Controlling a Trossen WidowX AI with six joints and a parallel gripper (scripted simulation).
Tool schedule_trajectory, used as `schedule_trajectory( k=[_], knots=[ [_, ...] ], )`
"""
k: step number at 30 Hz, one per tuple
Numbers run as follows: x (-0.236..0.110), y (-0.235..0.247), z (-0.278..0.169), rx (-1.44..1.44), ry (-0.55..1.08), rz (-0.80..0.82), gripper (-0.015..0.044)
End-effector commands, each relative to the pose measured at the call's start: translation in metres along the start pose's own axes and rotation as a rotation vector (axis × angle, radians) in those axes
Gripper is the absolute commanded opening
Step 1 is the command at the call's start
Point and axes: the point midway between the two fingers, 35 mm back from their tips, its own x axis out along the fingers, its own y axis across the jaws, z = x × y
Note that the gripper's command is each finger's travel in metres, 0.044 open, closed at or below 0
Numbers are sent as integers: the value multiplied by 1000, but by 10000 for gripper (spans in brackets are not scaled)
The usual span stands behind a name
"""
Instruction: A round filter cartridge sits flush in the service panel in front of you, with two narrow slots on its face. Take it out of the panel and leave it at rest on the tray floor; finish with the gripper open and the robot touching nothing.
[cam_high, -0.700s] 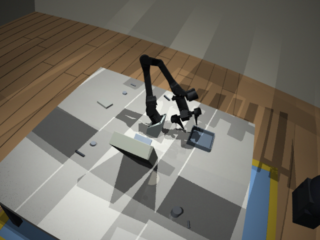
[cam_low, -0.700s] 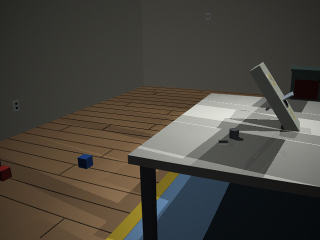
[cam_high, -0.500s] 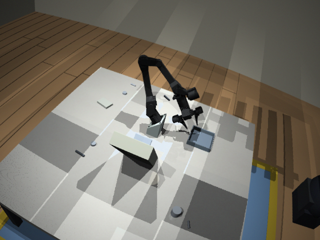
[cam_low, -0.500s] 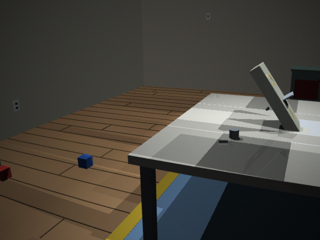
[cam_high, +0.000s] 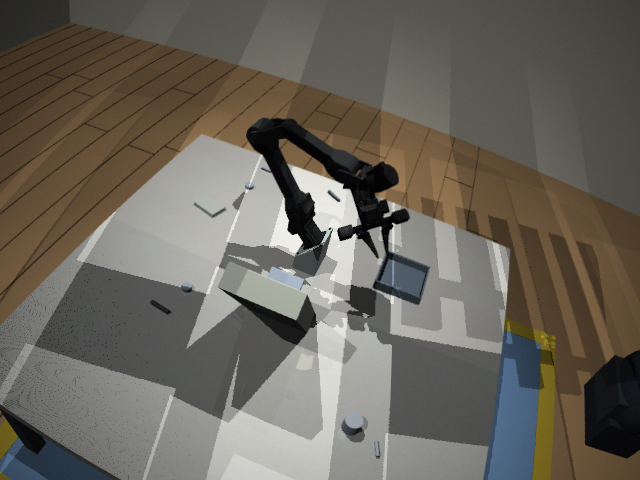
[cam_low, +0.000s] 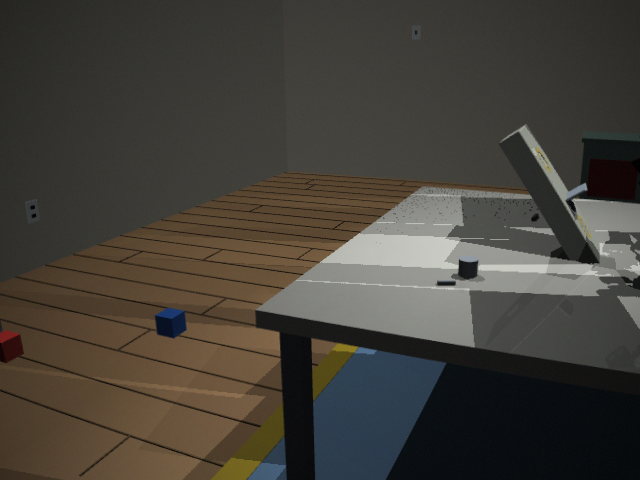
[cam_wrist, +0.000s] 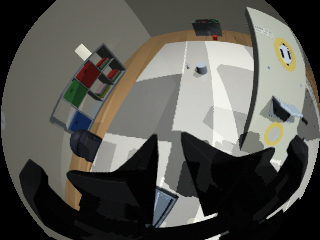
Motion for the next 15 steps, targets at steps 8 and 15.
schedule_trajectory(
  k=[8,15],
  knots=[
    [-14,-139,116,-174,-117,-457,106],
    [-37,-213,140,-245,-50,-689,106]
  ],
)
